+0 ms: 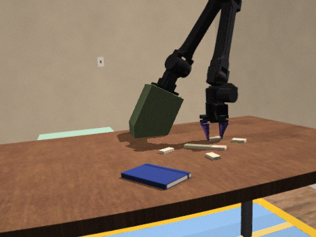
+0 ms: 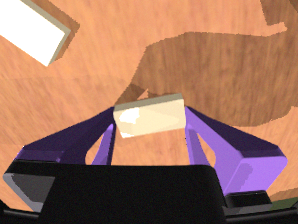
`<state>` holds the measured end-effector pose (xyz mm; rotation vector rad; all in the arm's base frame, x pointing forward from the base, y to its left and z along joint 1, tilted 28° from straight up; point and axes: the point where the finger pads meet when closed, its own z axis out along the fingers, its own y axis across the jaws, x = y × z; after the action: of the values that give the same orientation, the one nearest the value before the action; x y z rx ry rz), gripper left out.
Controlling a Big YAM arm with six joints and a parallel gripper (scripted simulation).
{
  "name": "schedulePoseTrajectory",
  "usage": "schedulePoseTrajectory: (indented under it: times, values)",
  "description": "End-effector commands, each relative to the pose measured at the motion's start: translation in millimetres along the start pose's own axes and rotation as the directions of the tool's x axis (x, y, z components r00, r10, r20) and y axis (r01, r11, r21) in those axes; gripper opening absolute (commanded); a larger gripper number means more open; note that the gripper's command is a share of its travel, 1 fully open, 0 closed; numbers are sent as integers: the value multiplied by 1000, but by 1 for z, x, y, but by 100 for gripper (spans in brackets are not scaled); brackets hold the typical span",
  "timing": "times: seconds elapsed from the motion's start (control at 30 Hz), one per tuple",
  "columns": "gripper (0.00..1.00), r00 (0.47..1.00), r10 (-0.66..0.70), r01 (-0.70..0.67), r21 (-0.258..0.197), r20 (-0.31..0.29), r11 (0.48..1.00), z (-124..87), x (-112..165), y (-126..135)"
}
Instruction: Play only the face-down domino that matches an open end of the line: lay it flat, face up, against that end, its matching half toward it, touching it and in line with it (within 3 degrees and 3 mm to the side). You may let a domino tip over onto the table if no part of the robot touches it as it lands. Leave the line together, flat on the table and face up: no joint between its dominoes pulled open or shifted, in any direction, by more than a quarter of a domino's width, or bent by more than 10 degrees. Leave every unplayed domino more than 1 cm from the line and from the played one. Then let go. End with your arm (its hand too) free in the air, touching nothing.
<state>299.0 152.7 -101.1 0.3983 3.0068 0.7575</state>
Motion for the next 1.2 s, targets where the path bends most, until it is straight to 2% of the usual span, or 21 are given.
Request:
schedulePoseTrajectory:
  times: [0.0, 0.27, 0.6, 0.87, 1.17]
  values:
    - [48, 1000, -7, 7, -1, -1, 1000, -2, 1, 0]
    - [48, 1000, -8, 8, -1, -2, 1000, -2, 2, 0]
    - [48, 1000, -7, 7, -1, -1, 1000, -42, 2, 0]
    - [48, 1000, -1, 1, -1, 0, 1000, -43, 2, 2]
    - [48, 1000, -7, 7, -1, 1, 1000, -81, 1, 0]
